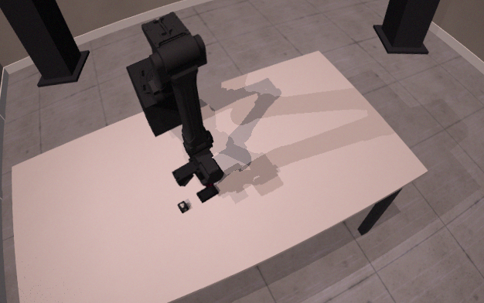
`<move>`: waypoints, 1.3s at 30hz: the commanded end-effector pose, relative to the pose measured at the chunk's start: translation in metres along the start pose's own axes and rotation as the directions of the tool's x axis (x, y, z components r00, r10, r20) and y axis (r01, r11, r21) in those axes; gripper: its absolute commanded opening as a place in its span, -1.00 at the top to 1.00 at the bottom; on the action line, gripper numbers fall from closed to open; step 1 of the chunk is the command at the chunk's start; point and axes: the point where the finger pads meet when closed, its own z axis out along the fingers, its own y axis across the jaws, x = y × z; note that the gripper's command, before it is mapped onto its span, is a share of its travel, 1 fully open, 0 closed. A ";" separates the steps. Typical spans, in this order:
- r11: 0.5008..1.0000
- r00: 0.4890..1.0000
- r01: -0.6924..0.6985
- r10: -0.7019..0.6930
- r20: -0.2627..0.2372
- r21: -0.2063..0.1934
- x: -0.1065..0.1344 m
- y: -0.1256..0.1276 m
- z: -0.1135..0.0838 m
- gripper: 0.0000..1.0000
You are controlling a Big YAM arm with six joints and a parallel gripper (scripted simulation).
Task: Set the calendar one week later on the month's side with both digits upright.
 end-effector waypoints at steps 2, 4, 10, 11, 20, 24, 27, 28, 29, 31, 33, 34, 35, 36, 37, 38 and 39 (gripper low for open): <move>1.000 1.000 -0.003 0.003 -0.002 -0.004 0.002 0.002 -0.031 0.49; 1.000 1.000 -0.005 0.005 -0.002 -0.005 0.003 0.002 -0.040 0.49; 1.000 1.000 -0.006 0.006 -0.003 -0.009 0.003 0.004 -0.051 0.49; 1.000 1.000 -0.006 0.006 -0.003 -0.007 0.003 0.003 -0.052 0.49; 1.000 1.000 -0.005 0.005 -0.004 -0.002 0.003 0.003 -0.051 0.49; 1.000 1.000 0.000 0.000 -0.003 -0.002 0.003 0.003 -0.051 0.49; 0.999 0.999 0.032 -0.032 -0.003 0.001 0.003 0.003 -0.050 0.49; 0.999 0.999 0.042 -0.042 -0.003 0.003 0.003 0.002 -0.050 0.49; 0.998 0.998 0.056 -0.056 -0.003 0.005 0.004 0.002 -0.049 0.49; 0.995 0.995 0.097 -0.096 -0.004 0.010 0.005 0.001 -0.047 0.49; 0.988 0.988 0.154 -0.154 -0.004 0.008 0.007 0.002 -0.046 0.49; 0.982 0.982 0.189 -0.189 -0.004 0.004 0.008 0.004 -0.046 0.49; 0.973 0.973 0.229 -0.229 -0.003 0.000 0.009 0.006 -0.046 0.49; 0.962 0.962 0.273 -0.273 -0.002 -0.004 0.010 0.007 -0.045 0.49; 0.949 0.949 0.314 -0.314 -0.001 -0.008 0.011 0.009 -0.045 0.49; 0.947 0.947 0.321 -0.321 0.000 -0.008 0.012 0.009 -0.045 0.49; 0.929 0.929 0.370 -0.370 0.001 -0.011 0.013 0.010 -0.045 0.49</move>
